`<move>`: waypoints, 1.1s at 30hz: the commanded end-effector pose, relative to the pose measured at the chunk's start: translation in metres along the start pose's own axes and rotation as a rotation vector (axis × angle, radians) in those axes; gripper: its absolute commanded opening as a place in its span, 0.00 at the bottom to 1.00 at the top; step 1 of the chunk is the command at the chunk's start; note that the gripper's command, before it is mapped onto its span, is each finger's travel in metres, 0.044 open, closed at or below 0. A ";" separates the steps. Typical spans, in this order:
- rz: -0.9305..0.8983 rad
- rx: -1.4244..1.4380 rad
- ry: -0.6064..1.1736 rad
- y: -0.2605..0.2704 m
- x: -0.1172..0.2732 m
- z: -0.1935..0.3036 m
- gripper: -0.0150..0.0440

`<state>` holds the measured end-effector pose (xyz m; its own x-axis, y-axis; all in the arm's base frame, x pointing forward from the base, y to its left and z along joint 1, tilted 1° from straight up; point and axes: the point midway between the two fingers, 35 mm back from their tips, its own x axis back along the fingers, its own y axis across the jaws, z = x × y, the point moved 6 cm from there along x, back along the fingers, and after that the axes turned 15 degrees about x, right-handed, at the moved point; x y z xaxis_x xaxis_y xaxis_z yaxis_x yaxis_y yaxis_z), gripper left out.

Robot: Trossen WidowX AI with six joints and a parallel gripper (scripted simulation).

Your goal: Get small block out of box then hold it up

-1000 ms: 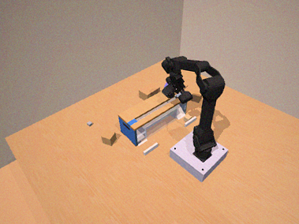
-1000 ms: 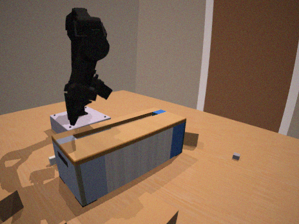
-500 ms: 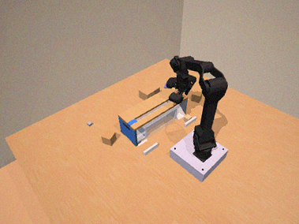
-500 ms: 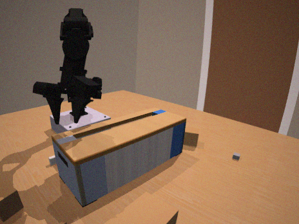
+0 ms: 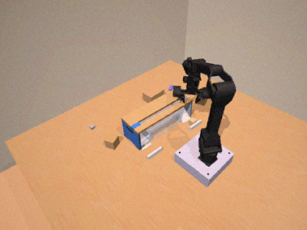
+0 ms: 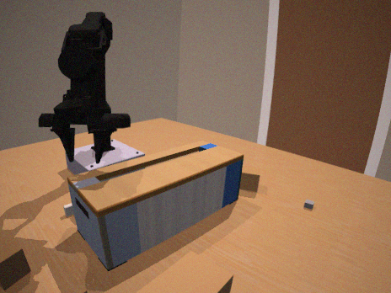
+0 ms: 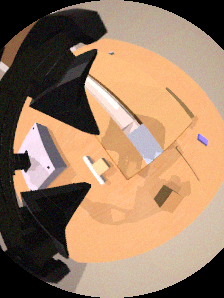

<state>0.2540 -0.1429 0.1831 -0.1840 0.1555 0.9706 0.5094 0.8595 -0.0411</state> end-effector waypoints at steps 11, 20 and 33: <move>-0.235 -1.625 0.066 -0.028 0.014 0.014 0.74; -0.300 -2.232 0.188 -0.038 0.016 0.019 0.74; -0.307 -2.341 0.214 -0.039 0.017 0.020 0.74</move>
<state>0.2163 -0.1647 0.1912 -0.4004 0.0141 0.9162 0.3478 -0.9227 0.1662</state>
